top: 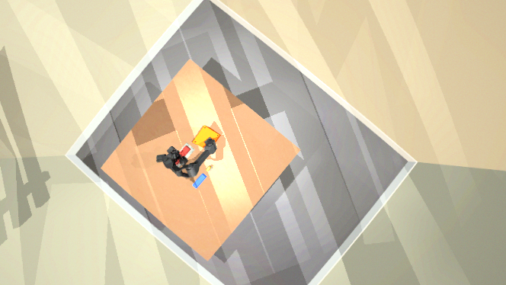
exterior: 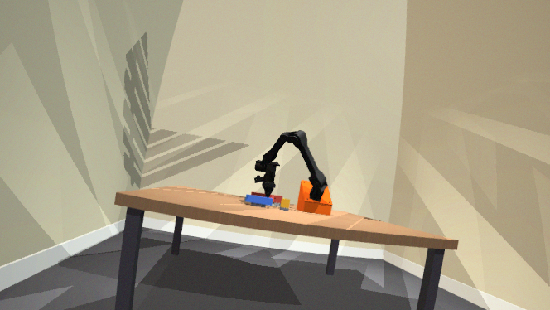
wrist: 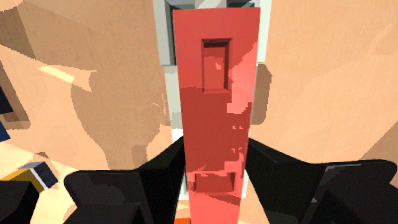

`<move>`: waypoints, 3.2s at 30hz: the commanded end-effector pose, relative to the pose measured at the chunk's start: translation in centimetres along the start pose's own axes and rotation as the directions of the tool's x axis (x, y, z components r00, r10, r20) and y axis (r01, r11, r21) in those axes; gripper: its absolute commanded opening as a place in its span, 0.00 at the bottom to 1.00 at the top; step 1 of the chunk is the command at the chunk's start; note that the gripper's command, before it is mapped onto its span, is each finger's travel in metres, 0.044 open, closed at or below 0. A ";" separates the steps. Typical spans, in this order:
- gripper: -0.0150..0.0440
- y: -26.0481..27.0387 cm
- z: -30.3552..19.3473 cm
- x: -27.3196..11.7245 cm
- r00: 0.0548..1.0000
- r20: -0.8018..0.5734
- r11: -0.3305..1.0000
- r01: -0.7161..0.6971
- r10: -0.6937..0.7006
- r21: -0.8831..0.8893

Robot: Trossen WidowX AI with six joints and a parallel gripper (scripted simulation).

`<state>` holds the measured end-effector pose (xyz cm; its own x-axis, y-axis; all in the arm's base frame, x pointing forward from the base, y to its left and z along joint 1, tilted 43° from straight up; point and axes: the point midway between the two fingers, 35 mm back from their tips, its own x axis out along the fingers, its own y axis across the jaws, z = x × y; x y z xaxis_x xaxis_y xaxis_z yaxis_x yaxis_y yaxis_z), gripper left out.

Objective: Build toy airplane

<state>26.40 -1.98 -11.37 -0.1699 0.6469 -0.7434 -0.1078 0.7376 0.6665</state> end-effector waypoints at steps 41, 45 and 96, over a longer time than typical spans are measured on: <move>1.00 14.7 6.7 -10.8 1.000 0.013 1.000 0.029 -0.029 0.005; 1.00 22.1 6.9 -10.1 1.000 0.009 1.000 0.005 -0.005 -0.001; 1.00 26.9 6.1 0.5 1.000 0.001 1.000 -0.023 0.023 -0.007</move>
<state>29.67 19.11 6.41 -0.1618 0.6634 -0.7306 -0.1216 0.7213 0.6819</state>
